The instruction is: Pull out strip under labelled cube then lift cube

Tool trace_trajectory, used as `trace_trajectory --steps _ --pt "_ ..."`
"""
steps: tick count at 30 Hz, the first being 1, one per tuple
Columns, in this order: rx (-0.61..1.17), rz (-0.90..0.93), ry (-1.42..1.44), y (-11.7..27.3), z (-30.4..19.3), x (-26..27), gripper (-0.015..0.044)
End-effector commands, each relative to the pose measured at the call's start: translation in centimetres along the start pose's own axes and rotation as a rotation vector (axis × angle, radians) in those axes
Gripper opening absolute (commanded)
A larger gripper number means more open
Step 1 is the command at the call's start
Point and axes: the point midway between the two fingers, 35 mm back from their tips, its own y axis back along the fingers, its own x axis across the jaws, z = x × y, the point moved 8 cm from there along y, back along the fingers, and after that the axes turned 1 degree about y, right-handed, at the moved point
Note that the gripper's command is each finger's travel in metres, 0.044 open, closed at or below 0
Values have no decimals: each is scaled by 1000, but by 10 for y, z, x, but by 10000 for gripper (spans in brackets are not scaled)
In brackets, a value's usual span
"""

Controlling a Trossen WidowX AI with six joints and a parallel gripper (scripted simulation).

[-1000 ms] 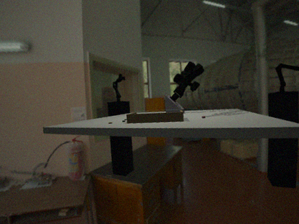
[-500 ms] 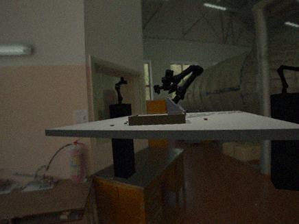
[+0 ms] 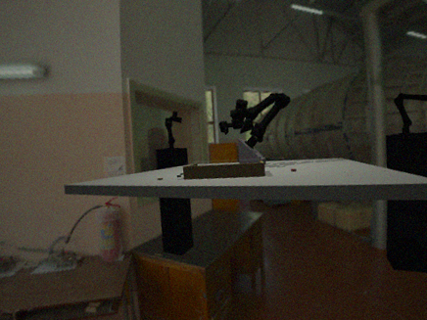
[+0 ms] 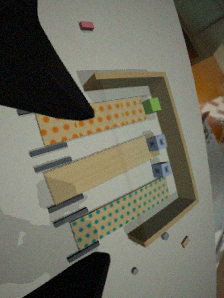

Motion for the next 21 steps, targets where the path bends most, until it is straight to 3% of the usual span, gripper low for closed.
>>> trace_trajectory --steps 1,4,10,19,21 --pt "0 4 -5 0 0 0 400" --pt "0 4 -5 0 0 0 400" --pt "77 -17 18 -17 9 -3 243" --pt "437 -16 112 -78 22 -18 6" --pt "526 -1 135 -91 22 -20 0"
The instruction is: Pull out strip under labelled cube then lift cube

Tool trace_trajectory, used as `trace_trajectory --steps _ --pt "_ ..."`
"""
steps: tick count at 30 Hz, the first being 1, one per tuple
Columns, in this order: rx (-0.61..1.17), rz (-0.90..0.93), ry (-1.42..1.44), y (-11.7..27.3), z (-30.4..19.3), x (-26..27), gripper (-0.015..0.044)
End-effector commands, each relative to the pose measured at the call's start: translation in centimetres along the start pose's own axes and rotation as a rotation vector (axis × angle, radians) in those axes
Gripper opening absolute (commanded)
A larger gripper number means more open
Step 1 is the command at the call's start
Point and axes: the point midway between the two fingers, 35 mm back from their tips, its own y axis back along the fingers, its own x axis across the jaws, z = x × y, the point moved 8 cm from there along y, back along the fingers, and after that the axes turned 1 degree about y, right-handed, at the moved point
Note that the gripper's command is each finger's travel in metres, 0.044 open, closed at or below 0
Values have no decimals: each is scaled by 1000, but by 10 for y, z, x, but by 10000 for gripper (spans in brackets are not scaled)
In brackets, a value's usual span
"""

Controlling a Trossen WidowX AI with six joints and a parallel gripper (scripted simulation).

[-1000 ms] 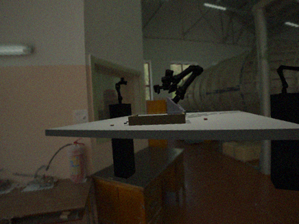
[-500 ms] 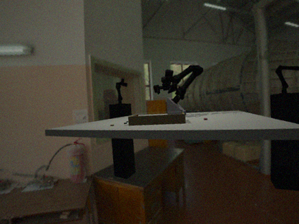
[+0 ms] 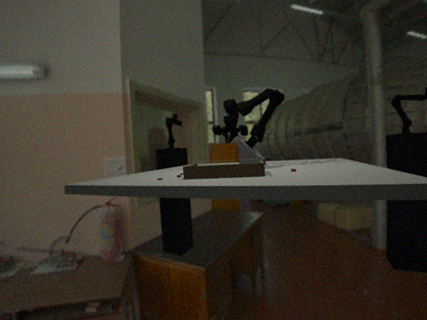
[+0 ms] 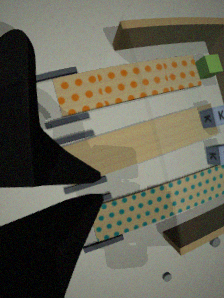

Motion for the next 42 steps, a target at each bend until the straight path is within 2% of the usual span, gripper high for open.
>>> trace_trajectory --steps 1,11,21,42 --pt "205 25 69 -29 12 -5 0" --pt "565 155 182 -76 24 1 0" --pt "571 158 184 -78 23 2 0" --pt "570 158 183 -108 5 5 0"
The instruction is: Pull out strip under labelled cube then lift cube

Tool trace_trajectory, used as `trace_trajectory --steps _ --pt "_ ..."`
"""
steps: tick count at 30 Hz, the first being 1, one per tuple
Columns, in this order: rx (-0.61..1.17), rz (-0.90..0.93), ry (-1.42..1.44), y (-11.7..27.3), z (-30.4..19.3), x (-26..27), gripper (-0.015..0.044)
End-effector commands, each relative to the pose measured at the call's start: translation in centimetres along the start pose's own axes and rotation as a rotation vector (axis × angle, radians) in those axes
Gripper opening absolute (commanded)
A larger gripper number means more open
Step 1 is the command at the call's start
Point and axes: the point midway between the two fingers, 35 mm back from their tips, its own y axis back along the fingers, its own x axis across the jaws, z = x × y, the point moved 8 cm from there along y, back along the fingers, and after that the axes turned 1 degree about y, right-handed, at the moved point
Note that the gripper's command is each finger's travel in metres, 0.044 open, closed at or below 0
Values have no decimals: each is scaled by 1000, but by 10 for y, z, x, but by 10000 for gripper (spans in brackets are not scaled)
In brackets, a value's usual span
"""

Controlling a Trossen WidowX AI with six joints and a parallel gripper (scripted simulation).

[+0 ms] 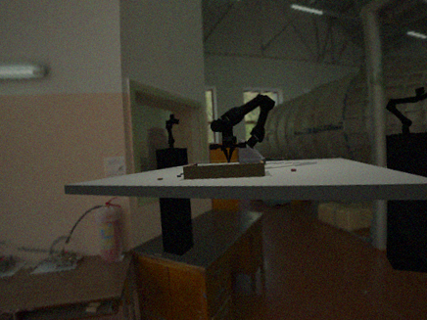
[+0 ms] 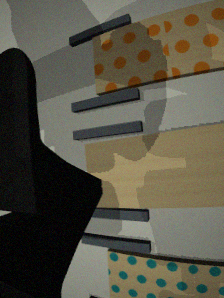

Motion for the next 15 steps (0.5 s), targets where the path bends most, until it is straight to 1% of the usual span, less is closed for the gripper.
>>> trace_trajectory --steps 1,15 --pt "-1 5 -7 -7 -1 0 0" --pt "-1 7 -7 -30 -1 2 0"
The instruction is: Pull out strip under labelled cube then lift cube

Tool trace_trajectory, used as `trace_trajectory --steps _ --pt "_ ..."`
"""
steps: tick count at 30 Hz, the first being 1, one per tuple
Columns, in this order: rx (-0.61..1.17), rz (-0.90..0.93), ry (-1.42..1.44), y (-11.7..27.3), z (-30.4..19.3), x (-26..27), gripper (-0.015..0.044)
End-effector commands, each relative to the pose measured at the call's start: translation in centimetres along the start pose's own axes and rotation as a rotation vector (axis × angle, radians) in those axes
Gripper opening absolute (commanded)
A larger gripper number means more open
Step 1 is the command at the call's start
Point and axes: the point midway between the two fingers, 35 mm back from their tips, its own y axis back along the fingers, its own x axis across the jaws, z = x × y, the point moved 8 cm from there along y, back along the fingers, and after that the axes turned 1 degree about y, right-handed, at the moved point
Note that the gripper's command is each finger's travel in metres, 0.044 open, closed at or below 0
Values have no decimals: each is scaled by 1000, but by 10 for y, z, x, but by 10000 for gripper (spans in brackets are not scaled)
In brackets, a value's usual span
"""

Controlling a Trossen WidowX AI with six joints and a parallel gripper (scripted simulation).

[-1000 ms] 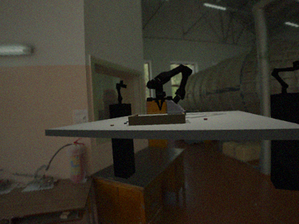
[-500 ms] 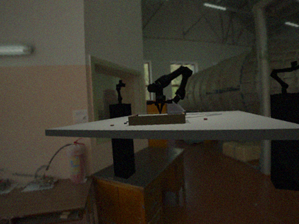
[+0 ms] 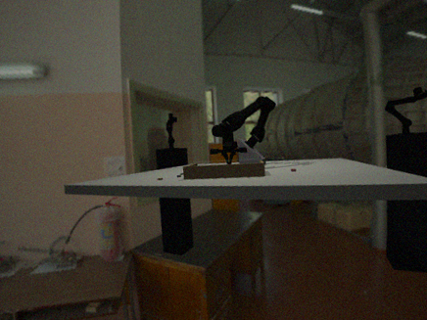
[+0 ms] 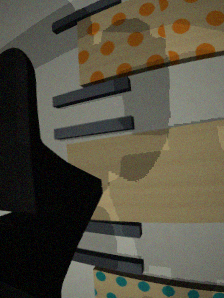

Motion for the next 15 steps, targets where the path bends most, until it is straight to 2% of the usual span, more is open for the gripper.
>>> trace_trajectory --steps 1,15 --pt "-1 6 -7 -7 -1 1 0" --pt "-1 7 -7 -14 -1 1 0"
